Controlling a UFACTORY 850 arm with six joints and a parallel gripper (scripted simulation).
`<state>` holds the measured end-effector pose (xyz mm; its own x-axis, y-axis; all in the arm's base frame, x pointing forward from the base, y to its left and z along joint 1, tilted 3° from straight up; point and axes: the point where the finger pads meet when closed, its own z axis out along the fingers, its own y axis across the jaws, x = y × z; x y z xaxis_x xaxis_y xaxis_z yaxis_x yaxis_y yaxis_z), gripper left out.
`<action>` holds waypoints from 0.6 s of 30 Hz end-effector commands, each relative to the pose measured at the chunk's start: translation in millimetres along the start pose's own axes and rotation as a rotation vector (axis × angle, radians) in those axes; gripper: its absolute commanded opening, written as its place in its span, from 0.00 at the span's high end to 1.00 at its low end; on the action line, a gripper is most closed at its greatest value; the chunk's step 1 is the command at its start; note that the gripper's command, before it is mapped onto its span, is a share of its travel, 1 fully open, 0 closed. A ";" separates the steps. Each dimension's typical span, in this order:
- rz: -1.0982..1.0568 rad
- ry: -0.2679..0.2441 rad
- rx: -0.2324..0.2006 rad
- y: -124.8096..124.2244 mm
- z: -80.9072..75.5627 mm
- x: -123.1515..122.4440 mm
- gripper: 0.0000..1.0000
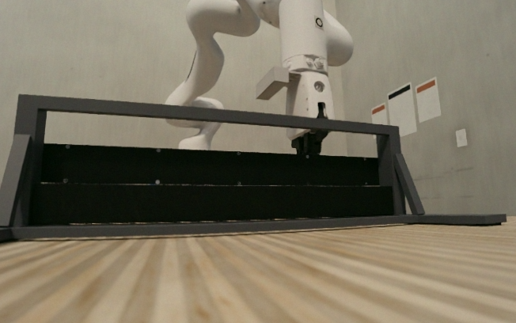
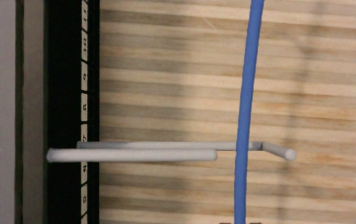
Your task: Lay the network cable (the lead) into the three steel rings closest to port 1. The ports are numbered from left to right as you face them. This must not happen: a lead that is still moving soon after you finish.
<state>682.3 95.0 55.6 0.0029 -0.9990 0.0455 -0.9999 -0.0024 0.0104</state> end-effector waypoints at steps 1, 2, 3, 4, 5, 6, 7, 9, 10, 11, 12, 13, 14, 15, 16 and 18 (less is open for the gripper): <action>0.000 0.000 0.002 -0.9 0.9 -0.1 1.00; 0.000 0.000 0.002 -0.9 1.5 -0.1 1.00; 0.000 0.000 0.002 -0.9 2.1 -0.1 1.00; 0.000 0.000 0.002 -0.9 2.6 -0.1 1.00; 0.000 0.000 0.002 -0.9 3.1 -0.1 1.00; 0.000 0.000 0.002 -0.9 3.5 -0.1 1.00; 0.000 0.000 0.002 -0.9 4.0 -0.1 1.00; 0.000 0.000 0.002 -0.9 4.7 -0.1 1.00; 0.000 0.000 0.002 -0.9 5.0 -0.1 1.00; 0.000 0.000 0.002 -0.9 5.2 -0.1 1.00; 0.000 0.000 0.002 -0.9 5.2 -0.1 1.00; 0.000 0.000 0.002 -0.9 5.2 -0.1 1.00; 0.000 0.000 0.002 -0.9 5.5 -0.1 1.00; 0.000 0.000 0.002 -0.9 5.6 -0.1 1.00; 0.000 0.000 0.002 -0.9 5.8 -0.1 1.00; 0.000 0.000 0.002 -0.9 6.1 -0.1 1.00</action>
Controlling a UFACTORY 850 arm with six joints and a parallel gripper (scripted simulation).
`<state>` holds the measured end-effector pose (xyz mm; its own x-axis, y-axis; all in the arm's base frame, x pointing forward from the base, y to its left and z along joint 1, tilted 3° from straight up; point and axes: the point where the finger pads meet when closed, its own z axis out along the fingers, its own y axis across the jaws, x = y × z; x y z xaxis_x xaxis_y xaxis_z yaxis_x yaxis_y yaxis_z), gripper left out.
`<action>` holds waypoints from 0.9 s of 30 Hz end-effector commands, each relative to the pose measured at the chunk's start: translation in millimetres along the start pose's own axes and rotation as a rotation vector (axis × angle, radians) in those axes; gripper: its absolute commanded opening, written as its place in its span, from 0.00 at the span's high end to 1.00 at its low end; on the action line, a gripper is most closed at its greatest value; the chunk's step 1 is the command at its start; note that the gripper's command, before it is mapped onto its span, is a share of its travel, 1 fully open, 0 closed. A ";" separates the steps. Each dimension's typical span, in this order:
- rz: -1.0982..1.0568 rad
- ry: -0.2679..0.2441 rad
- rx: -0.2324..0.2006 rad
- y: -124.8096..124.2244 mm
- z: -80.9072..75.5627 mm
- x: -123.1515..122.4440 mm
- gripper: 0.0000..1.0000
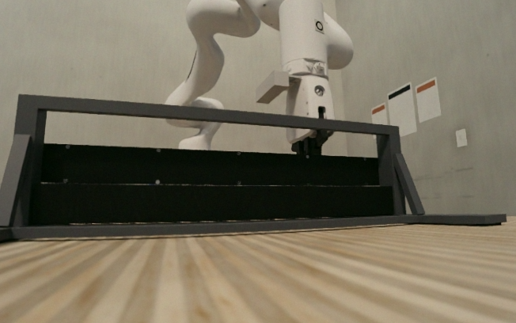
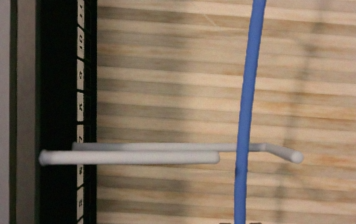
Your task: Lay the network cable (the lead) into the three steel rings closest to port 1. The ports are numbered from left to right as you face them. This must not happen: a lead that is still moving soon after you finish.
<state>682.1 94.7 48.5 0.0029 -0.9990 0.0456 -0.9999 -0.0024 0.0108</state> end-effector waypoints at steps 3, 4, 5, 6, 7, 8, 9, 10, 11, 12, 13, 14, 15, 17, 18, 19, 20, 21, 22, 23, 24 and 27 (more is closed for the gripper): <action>0.000 0.000 0.002 -1.0 -0.9 -0.1 1.00; 0.000 0.000 0.002 -1.0 -0.8 -0.1 1.00; 0.000 0.000 0.002 -1.0 -0.8 -0.1 1.00; 0.000 0.000 0.002 -1.0 -0.8 -0.1 1.00; 0.000 0.000 0.002 -1.0 -0.8 -0.1 1.00; 0.000 0.000 0.002 -1.0 -0.8 -0.1 1.00; 0.000 0.000 0.002 -1.1 -0.8 -0.1 1.00; 0.000 0.000 0.002 -1.2 -0.8 -0.1 1.00; 0.000 0.000 0.002 -1.2 -0.8 -0.1 1.00; 0.000 0.000 0.002 -1.2 -0.8 -0.1 1.00; 0.000 0.000 0.002 -1.3 -0.8 -0.1 1.00; 0.000 0.000 0.002 -1.5 -0.8 -0.1 1.00; 0.000 0.000 0.002 -1.9 -0.8 -0.1 1.00; 0.000 0.000 0.002 -2.9 -0.8 -0.1 1.00; 0.000 0.000 0.002 -3.5 -0.8 -0.1 1.00; 0.000 0.000 0.002 -4.3 -0.8 -0.1 1.00; 0.000 0.000 0.002 -5.2 -0.8 -0.1 1.00; 0.000 0.000 0.002 -6.2 -0.8 -0.1 1.00; 0.000 0.000 0.002 -7.4 -0.8 -0.1 1.00; 0.000 0.000 0.003 -8.6 -0.8 -0.1 1.00; 0.000 0.000 0.003 -9.9 -0.8 -0.1 1.00; 0.000 0.000 0.003 -14.4 -0.9 -0.1 1.00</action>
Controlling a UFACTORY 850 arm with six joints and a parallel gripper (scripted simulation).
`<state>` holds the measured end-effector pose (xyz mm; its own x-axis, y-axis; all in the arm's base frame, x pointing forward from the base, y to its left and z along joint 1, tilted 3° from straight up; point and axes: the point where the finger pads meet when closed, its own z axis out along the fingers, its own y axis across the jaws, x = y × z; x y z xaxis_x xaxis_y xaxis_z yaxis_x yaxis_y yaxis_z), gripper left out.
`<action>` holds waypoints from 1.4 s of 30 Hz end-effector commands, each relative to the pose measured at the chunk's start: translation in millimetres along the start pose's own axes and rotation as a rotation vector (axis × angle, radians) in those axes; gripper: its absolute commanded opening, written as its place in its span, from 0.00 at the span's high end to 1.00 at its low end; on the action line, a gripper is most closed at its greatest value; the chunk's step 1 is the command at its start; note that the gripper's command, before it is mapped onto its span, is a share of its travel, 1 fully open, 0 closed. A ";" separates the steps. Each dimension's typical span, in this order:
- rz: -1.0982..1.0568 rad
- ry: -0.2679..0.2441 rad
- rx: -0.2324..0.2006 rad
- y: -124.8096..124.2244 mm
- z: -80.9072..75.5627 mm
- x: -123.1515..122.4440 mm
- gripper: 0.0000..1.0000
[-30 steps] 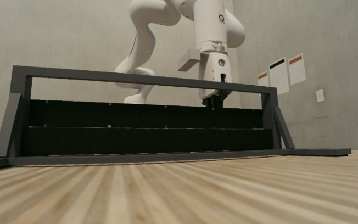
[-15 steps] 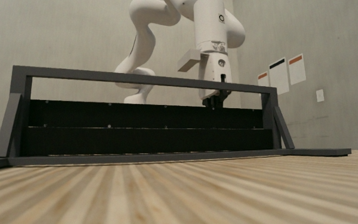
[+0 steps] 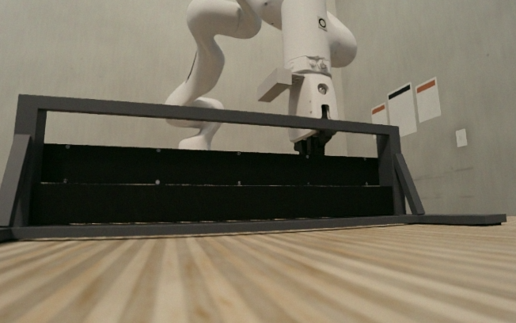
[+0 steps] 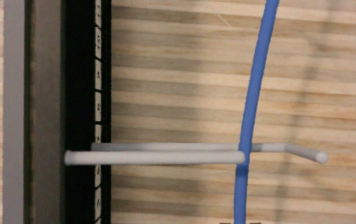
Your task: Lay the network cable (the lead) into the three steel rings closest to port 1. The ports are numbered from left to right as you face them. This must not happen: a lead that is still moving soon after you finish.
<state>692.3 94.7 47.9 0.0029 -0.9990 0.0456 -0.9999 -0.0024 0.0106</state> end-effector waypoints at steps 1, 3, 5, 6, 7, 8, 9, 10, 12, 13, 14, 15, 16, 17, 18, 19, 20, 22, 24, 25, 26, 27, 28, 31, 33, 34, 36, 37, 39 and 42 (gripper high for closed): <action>0.000 0.000 0.002 -4.2 -1.4 -0.2 1.00; 0.000 0.000 0.002 -5.8 -1.4 -0.2 1.00; 0.000 0.000 0.002 -9.1 -1.4 -0.2 1.00; 0.000 0.000 0.002 -10.8 -1.4 -0.2 1.00; 0.000 0.000 0.002 -12.4 -1.4 -0.2 1.00; 0.000 0.000 0.002 -14.1 -1.4 -0.2 1.00; 0.000 0.000 0.002 -15.7 -1.4 -0.2 1.00; 0.000 0.000 0.002 -17.3 -1.4 -0.2 1.00; 0.000 0.000 0.002 -20.3 -1.4 -0.2 1.00; 0.000 0.000 0.002 -21.7 -1.4 -0.2 1.00; 0.000 0.000 0.002 -23.0 -1.4 -0.2 1.00; 0.000 0.000 0.002 -24.2 -1.4 -0.2 1.00; 0.000 0.000 0.002 -25.3 -1.4 -0.2 1.00; 0.000 0.000 0.002 -26.3 -1.4 -0.1 1.00; 0.000 0.000 0.002 -26.3 -1.4 -0.1 1.00; 0.000 0.000 0.002 -26.3 -1.4 -0.1 1.00; 0.000 0.000 0.002 -27.2 -1.4 -0.1 1.00; 0.000 0.000 0.002 -28.7 -1.4 -0.2 1.00; 0.000 0.000 0.002 -29.8 -1.5 -0.1 1.00; 0.000 0.000 0.002 -30.2 -1.5 -0.1 1.00; 0.000 0.000 0.002 -30.4 -1.5 -0.1 1.00; 0.000 0.000 0.002 -30.6 -1.5 -0.1 1.00; 0.000 0.000 0.002 -30.8 -1.5 -0.1 1.00; 0.000 0.000 0.002 -30.9 -1.5 -0.1 1.00; 0.000 0.000 0.002 -30.9 -1.5 -0.1 1.00; 0.000 0.000 0.002 -30.9 -1.5 -0.1 1.00; 0.000 0.000 0.002 -30.9 -1.5 -0.1 1.00; 0.000 0.000 0.002 -30.9 -1.5 -0.1 1.00; 0.000 0.000 0.002 -30.9 -1.5 -0.1 1.00; 0.000 0.000 0.002 -30.9 -1.5 -0.1 1.00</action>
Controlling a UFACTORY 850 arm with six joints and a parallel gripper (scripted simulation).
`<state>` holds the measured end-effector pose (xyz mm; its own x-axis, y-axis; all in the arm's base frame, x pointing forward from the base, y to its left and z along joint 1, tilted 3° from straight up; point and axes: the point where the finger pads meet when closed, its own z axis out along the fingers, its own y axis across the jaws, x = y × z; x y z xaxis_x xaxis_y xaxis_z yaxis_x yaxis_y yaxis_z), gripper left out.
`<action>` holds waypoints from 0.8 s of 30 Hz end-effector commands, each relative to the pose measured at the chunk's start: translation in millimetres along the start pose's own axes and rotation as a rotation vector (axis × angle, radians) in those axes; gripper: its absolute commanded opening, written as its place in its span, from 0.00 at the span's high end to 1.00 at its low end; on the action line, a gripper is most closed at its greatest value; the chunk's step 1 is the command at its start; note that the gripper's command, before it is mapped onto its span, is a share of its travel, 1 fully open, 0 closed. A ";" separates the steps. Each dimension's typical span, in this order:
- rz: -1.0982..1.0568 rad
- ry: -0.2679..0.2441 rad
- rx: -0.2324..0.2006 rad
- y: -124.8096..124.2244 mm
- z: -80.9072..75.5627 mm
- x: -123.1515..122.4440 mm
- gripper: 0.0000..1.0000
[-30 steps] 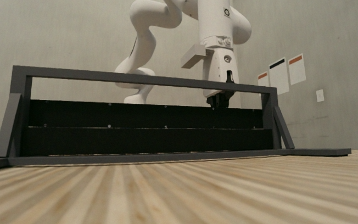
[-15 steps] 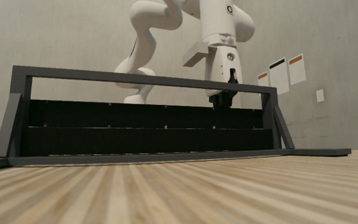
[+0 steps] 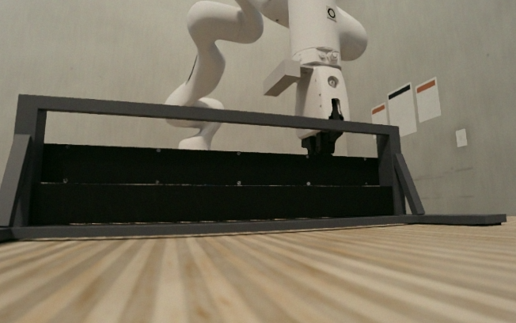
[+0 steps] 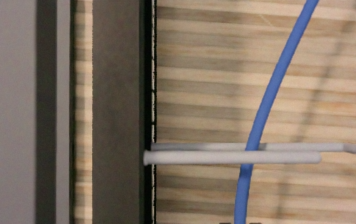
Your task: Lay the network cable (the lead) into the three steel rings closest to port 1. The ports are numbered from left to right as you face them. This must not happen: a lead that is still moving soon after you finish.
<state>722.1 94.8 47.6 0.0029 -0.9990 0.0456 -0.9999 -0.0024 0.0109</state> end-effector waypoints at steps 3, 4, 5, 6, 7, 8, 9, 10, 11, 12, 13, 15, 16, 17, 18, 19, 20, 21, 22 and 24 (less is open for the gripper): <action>0.000 0.000 0.003 -1.1 -1.5 -0.1 1.00; 0.000 0.000 0.003 -1.1 -1.5 -0.1 1.00; 0.000 0.000 0.003 -1.1 -1.5 -0.1 1.00; 0.000 0.000 0.003 -1.1 -1.5 -0.1 1.00; 0.000 0.000 0.003 -1.1 -1.5 -0.1 0.65; 0.000 0.000 0.003 -1.1 -1.5 -0.1 0.65; 0.000 0.000 0.003 -1.1 -1.5 -0.1 0.65; 0.000 0.000 0.003 -1.1 -1.5 -0.1 0.65; 0.000 0.000 0.003 -1.1 -1.5 -0.1 0.65; 0.000 0.000 0.003 -1.1 -1.5 -0.1 0.65; 0.000 0.000 0.003 -1.1 -1.5 -0.1 0.65; 0.000 0.000 0.003 -1.1 -1.5 -0.1 0.65; 0.000 0.000 0.003 -1.1 -1.5 -0.1 0.65; 0.000 0.000 0.003 -1.1 -1.5 -0.1 0.65; 0.000 0.000 0.003 -1.1 -1.5 -0.1 0.65; 0.000 0.000 0.003 -1.1 -1.5 -0.1 0.65; 0.000 0.000 0.003 -1.1 -1.5 -0.1 0.65; 0.000 0.000 0.003 -1.1 -1.5 -0.1 0.65; 0.000 0.000 0.003 -1.1 -1.5 -0.1 0.65; 0.000 0.000 0.003 -1.1 -1.5 -0.1 0.65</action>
<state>721.3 94.7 47.1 0.0030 -0.9989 0.0460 -0.9999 -0.0024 0.0132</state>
